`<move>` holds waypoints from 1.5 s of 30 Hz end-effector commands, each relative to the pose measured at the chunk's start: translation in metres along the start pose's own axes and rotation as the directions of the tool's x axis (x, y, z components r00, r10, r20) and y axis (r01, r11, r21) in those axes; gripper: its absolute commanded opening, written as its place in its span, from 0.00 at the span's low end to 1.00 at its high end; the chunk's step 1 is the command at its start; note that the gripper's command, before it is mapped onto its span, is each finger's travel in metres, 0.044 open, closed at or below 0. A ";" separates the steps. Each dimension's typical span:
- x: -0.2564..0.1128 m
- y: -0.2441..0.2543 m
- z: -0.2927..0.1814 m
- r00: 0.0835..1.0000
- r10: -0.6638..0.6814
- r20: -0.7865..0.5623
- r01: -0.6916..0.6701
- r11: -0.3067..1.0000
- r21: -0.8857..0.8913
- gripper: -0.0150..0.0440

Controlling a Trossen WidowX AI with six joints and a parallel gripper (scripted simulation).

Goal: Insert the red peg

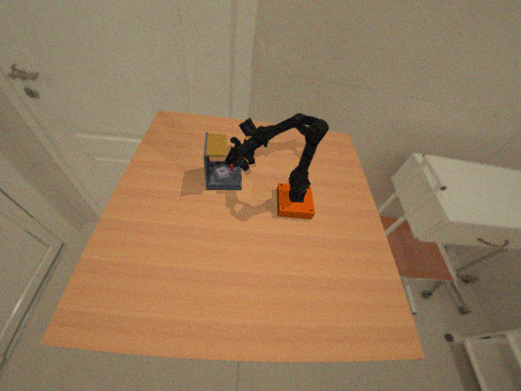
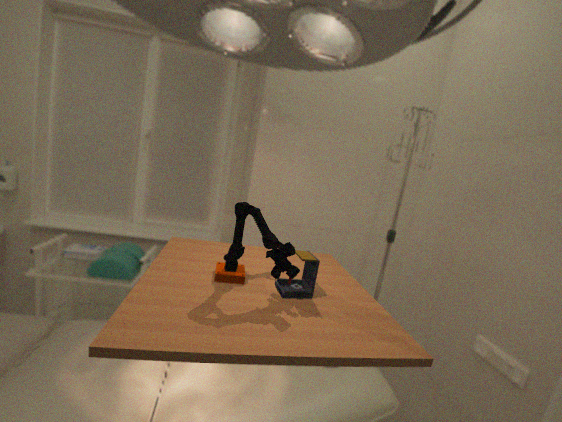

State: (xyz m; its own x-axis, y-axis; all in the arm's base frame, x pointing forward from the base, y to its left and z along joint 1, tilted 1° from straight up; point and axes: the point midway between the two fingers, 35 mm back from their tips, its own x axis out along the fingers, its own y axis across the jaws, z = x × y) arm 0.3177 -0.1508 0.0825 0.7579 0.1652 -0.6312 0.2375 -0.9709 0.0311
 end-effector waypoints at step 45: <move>0.026 0.004 -0.023 1.000 0.004 -0.003 -0.004 1.000 -0.001 0.25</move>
State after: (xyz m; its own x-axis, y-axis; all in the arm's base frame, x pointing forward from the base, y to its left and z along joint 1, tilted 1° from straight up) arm 0.3502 -0.1446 0.0837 0.7592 0.1677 -0.6289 0.2401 -0.9702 0.0313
